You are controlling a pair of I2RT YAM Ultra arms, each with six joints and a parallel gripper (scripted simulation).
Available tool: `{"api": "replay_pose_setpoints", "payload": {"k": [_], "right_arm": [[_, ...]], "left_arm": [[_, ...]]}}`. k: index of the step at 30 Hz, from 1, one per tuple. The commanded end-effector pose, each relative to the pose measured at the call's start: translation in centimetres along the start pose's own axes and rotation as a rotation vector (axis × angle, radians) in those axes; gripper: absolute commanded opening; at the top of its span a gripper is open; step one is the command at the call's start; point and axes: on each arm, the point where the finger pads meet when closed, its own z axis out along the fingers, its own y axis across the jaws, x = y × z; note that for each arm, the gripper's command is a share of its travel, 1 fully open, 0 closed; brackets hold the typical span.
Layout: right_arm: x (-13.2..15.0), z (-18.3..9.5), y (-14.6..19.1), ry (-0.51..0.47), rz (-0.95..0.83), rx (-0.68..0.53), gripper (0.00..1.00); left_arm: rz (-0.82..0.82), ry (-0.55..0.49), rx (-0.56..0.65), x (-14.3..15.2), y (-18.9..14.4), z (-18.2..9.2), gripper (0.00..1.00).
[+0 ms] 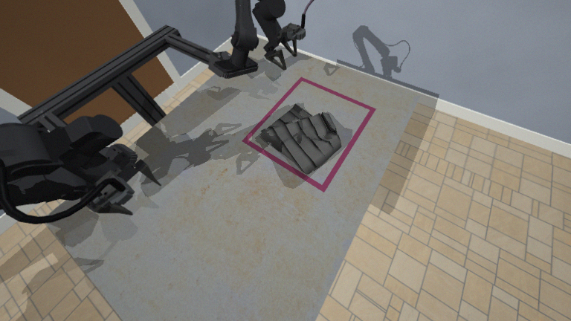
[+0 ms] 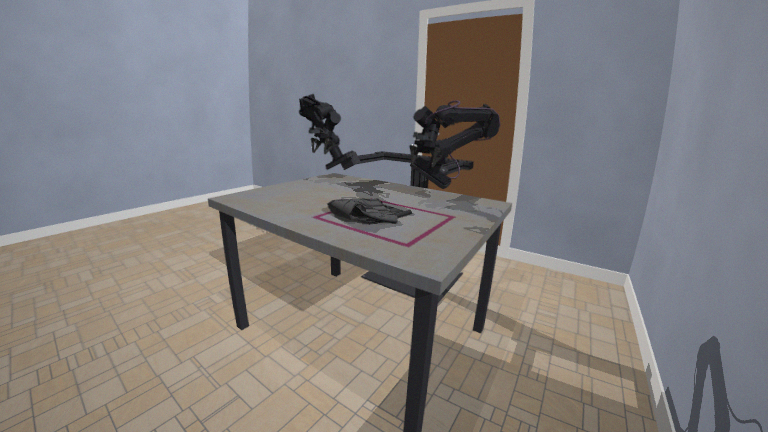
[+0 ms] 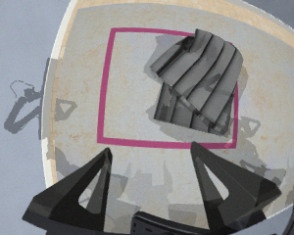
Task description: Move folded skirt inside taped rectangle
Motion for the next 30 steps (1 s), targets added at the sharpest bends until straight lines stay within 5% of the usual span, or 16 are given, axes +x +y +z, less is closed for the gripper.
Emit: {"api": "replay_pose_setpoints", "payload": {"k": [1,11,12,30], "right_arm": [[-0.3,0.0,-0.1,-0.019,0.007,-0.002,0.9],[-0.3,0.0,-0.1,-0.019,0.007,-0.002,0.9],[-0.3,0.0,-0.1,-0.019,0.007,-0.002,0.9],[-0.3,0.0,-0.1,-0.019,0.007,-0.002,0.9]], "left_arm": [[0.103,0.022,0.026,1.8,3.0,-1.3,0.9],[0.109,0.024,0.025,2.1,3.8,-1.2,0.9],[0.114,0.087,0.045,1.6,3.0,-1.0,0.3],[0.094,0.089,0.064,-3.3,-11.7,5.5,0.3]]}}
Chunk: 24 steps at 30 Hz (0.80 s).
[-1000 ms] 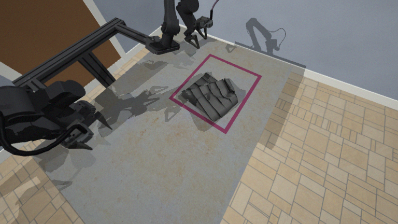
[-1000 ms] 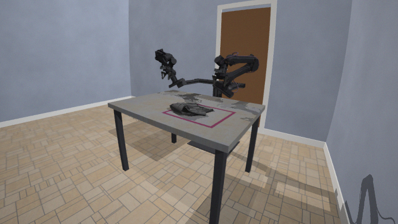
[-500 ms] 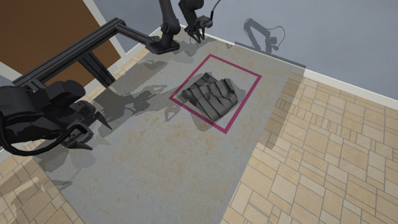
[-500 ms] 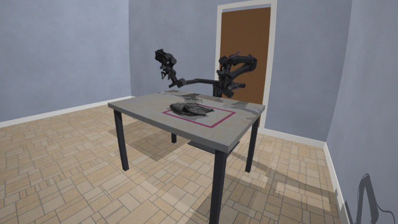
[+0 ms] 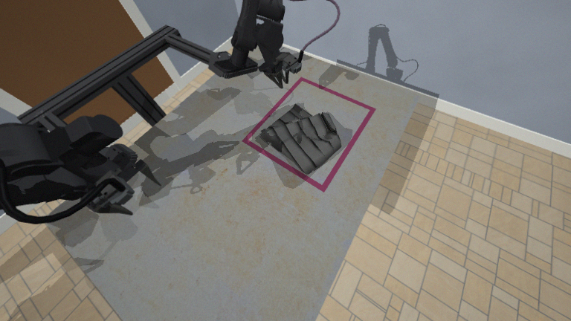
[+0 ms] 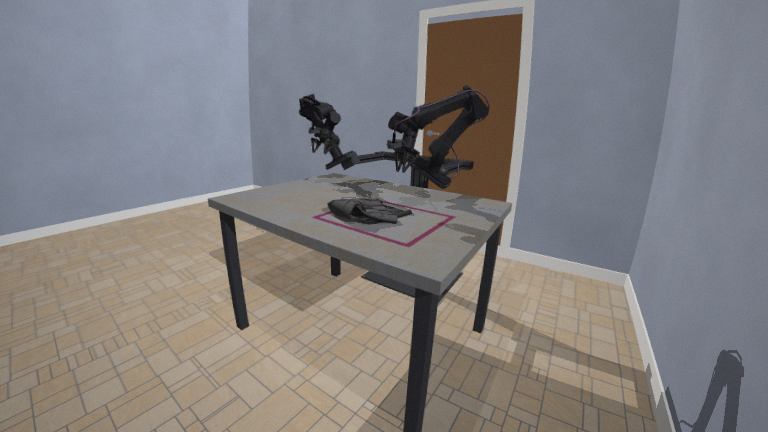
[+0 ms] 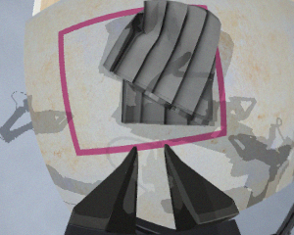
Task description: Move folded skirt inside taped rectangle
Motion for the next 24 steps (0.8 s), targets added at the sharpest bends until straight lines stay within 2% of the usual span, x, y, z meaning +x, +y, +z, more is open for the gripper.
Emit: {"api": "replay_pose_setpoints", "payload": {"k": [1,9,12,24], "right_arm": [[-0.3,0.0,-0.2,-0.018,0.007,-0.002,0.9],[-0.3,0.0,-0.2,-0.018,0.007,-0.002,0.9],[-0.3,0.0,-0.2,-0.018,0.007,-0.002,0.9],[-0.3,0.0,-0.2,-0.018,0.007,-0.002,0.9]], "left_arm": [[-0.115,-0.081,-0.001,-4.9,-2.8,1.8,0.3],[-0.101,-0.091,0.012,-8.8,-9.7,4.6,0.3],[-0.112,-0.085,0.005,-9.3,-10.0,5.3,0.3],[-0.089,-0.076,0.005,-14.7,-19.8,9.5,0.3]]}}
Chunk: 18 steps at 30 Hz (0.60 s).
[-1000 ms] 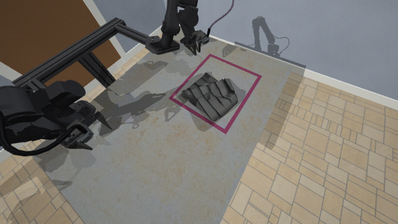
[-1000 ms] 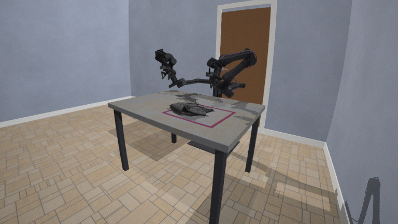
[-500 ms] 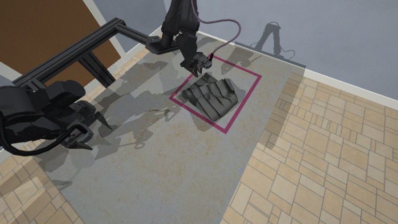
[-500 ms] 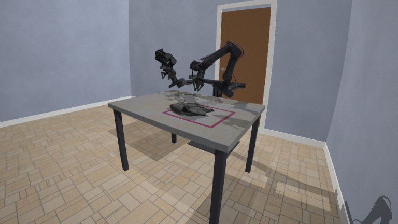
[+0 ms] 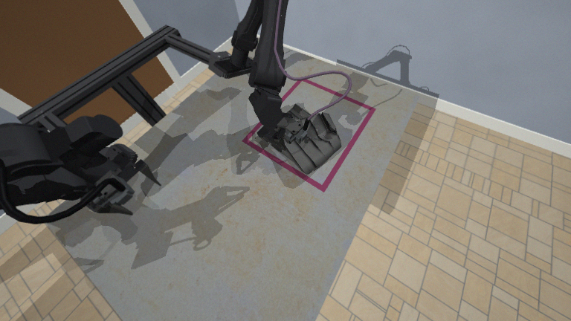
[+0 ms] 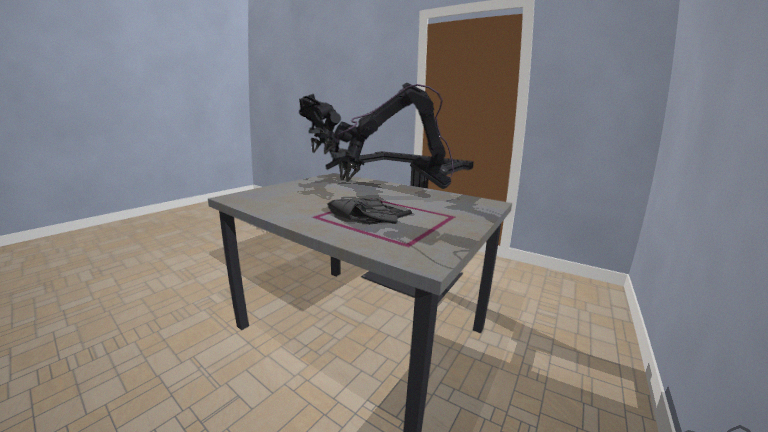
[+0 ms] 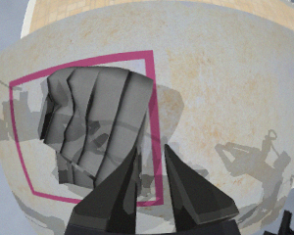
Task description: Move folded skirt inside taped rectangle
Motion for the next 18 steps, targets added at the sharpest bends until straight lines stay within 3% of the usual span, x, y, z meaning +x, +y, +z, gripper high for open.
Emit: {"api": "replay_pose_setpoints", "payload": {"k": [1,6,9,18], "right_arm": [[-0.3,0.0,-0.2,-0.018,0.007,-0.002,0.9],[-0.3,0.0,-0.2,-0.018,0.007,-0.002,0.9],[-0.3,0.0,-0.2,-0.018,0.007,-0.002,0.9],[-0.3,0.0,-0.2,-0.018,0.007,-0.002,0.9]], "left_arm": [[-0.016,-0.025,0.0,-2.4,-3.3,0.4,0.3],[-0.016,-0.026,0.001,-3.5,-5.5,1.4,0.3],[-0.018,-0.023,0.006,-3.6,-5.0,1.4,0.3],[-0.005,0.001,-0.003,-0.8,-4.6,5.8,0.3]]}}
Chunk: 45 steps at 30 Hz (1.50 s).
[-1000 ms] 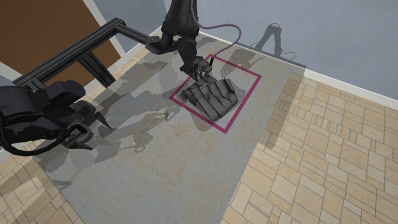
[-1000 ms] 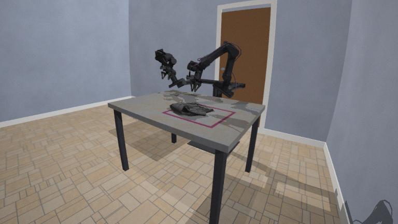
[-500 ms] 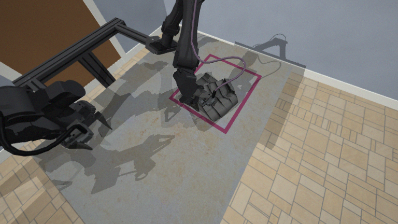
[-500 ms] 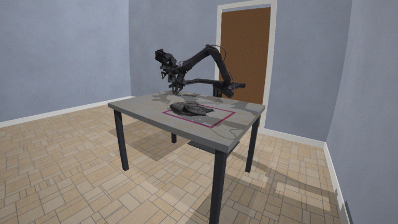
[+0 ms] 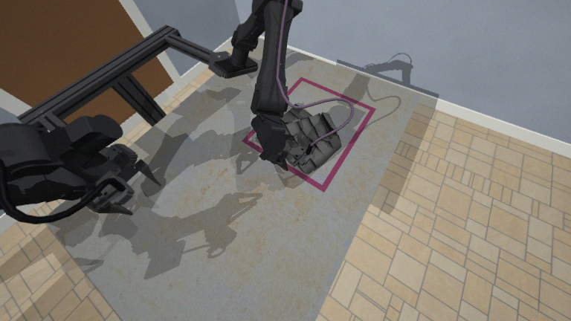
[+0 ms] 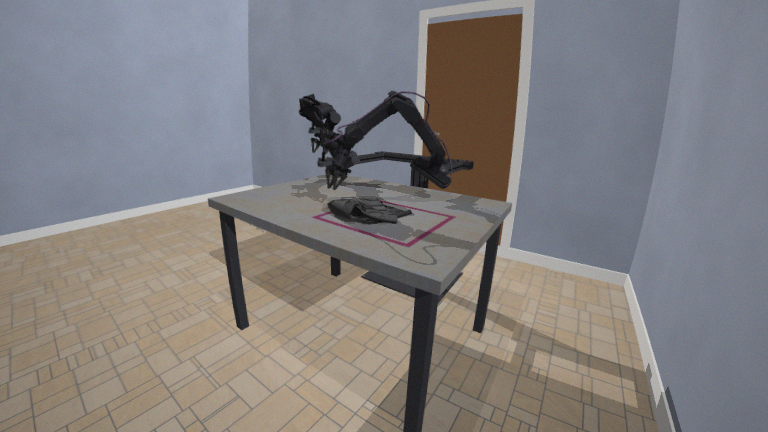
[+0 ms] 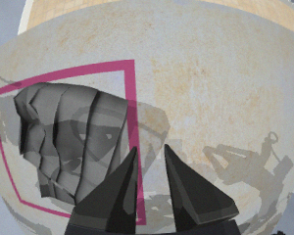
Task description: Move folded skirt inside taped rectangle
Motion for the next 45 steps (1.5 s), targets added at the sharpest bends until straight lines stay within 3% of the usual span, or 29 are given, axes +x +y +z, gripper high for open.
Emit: {"api": "replay_pose_setpoints", "payload": {"k": [1,4,24,25,32,33,45], "right_arm": [[-0.3,0.0,-0.2,-0.018,0.007,-0.002,0.9],[-0.3,0.0,-0.2,-0.018,0.007,-0.002,0.9],[-0.3,0.0,-0.2,-0.018,0.007,-0.002,0.9],[-0.3,0.0,-0.2,-0.018,0.007,-0.002,0.9],[-0.3,0.0,-0.2,-0.018,0.007,-0.002,0.9],[-0.3,0.0,-0.2,-0.018,0.007,-0.002,0.9],[-0.3,0.0,-0.2,-0.018,0.007,-0.002,0.9]], "left_arm": [[0.02,-0.004,0.011,1.0,-0.6,1.3,0.3],[0.025,-0.03,0.023,0.5,-1.5,0.9,0.3],[0.018,-0.007,0.01,4.1,-0.3,8.1,0.3],[0.007,-0.03,0.018,2.7,-0.6,7.2,0.3],[0.019,-0.019,0.014,3.7,-0.3,7.5,0.3],[0.004,-0.034,0.02,2.6,0.1,7.0,0.3],[0.002,-0.032,0.02,2.9,1.9,6.9,0.3]]}}
